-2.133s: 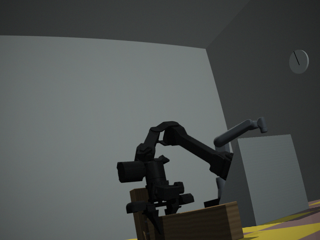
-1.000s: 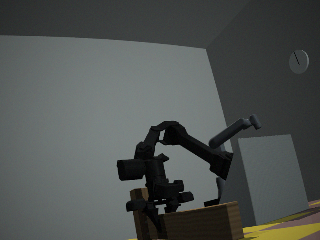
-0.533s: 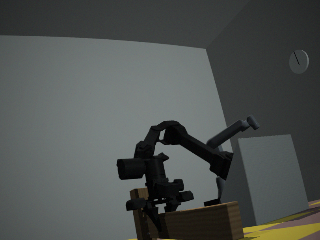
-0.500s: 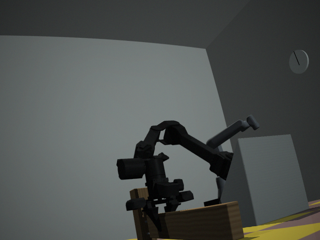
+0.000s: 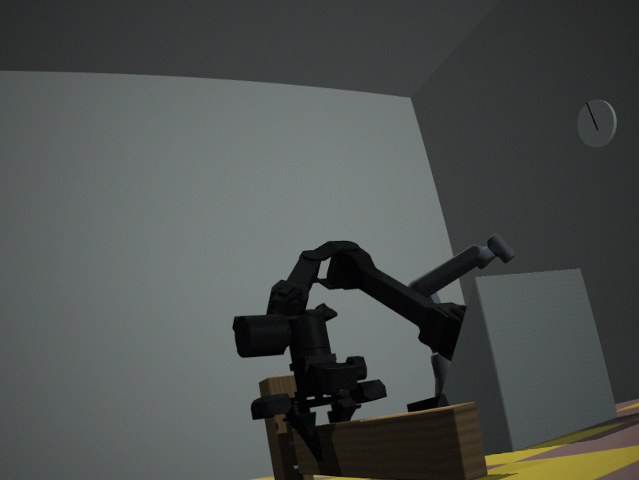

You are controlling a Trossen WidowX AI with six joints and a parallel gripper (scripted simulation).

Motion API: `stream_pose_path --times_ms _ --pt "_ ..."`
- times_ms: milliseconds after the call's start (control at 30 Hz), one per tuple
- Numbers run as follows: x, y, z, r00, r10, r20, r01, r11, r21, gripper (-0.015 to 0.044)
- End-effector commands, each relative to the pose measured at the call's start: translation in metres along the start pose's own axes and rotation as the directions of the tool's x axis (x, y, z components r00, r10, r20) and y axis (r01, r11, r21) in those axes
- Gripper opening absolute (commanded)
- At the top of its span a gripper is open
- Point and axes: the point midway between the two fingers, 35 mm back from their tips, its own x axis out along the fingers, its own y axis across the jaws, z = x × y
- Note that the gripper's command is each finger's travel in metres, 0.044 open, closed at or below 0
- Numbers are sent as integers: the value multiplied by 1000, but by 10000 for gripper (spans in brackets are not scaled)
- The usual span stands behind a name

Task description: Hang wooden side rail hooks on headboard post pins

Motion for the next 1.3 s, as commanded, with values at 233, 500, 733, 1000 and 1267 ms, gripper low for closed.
stream_pose_path --times_ms 233,500,733,1000,1267 --pt "-6 -3 1 1000 -14 4 14 1000 -3 0" --pt "-8 -3 1 1000 -14 4 14 1000 -3 0" --pt "-9 -3 1 1000 -14 4 14 1000 -3 0" --pt "-10 -3 1 1000 -14 4 14 1000 -3 0" --pt "-11 -3 1 1000 -14 4 14 1000 -3 0"
